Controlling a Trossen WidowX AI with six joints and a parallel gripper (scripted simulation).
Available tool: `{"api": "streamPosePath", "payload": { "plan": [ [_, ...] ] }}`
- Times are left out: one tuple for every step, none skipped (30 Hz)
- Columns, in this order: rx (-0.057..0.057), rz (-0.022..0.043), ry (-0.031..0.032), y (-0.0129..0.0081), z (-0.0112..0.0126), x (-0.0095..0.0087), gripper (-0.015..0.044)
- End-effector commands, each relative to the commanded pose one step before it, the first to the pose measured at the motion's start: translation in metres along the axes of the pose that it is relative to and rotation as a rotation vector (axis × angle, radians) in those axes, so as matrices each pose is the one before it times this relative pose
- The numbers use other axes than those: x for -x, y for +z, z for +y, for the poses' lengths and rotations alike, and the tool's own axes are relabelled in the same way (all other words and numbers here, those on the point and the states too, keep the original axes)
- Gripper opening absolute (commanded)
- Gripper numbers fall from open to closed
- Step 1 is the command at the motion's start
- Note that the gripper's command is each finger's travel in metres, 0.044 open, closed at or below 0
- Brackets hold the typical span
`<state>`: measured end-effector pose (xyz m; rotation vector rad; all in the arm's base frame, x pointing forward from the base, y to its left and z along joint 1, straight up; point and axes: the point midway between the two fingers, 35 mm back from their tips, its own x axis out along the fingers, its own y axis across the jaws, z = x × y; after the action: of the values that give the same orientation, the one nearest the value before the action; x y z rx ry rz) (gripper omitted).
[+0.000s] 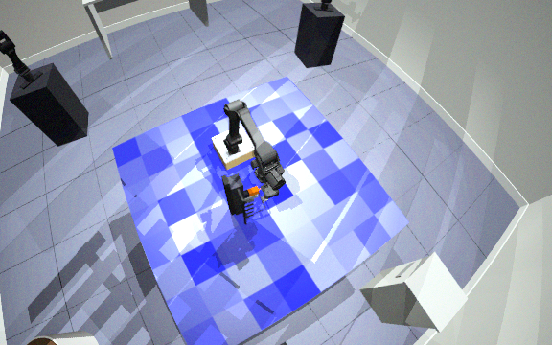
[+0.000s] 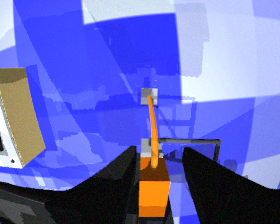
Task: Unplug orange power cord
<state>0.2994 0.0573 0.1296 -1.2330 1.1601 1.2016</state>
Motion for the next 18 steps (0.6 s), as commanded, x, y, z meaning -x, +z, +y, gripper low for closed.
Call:
{"api": "streamPosePath", "payload": {
  "plan": [
    [0.0162,0.00543,0.00684,-0.00038,0.00034,-0.00090,0.0160],
    [0.0000,0.00006,0.00000,-0.00054,-0.00002,0.00000,0.0160],
    [0.0000,0.00009,0.00000,-0.00081,-0.00004,0.00000,0.0160],
    [0.0000,0.00012,0.00000,-0.00105,-0.00004,0.00000,0.0160],
    [0.0000,0.00014,-0.00001,-0.00129,-0.00005,0.00000,0.0160],
    [0.0000,0.00017,-0.00001,-0.00151,-0.00005,0.00000,0.0160],
    [0.0000,0.00018,0.00000,-0.00162,-0.00004,0.00000,0.0160],
    [0.0000,0.00018,0.00000,-0.00164,-0.00003,0.00000,0.0160],
    [0.0000,0.00018,0.00000,-0.00164,-0.00003,0.00000,0.0160],
    [0.0000,0.00018,0.00000,-0.00164,-0.00002,0.00000,0.0160],
    [0.0000,0.00018,0.00000,-0.00164,-0.00001,0.00000,0.0160],
    [0.0000,0.00018,0.00000,-0.00164,0.00000,0.00000,0.0160],
    [0.0000,0.00018,0.00000,-0.00164,0.00001,0.00000,0.0160],
    [0.0000,0.00018,0.00000,-0.00164,0.00002,0.00000,0.0160],
    [0.0000,0.00018,0.00000,-0.00164,0.00003,0.00000,0.0160],
    [0.0000,0.00018,0.00000,-0.00164,0.00004,0.00000,0.0160],
    [0.0000,0.00018,0.00000,-0.00164,0.00005,0.00000,0.0160],
    [0.0000,0.00018,0.00001,-0.00164,0.00005,0.00000,0.0160]
  ]
}}
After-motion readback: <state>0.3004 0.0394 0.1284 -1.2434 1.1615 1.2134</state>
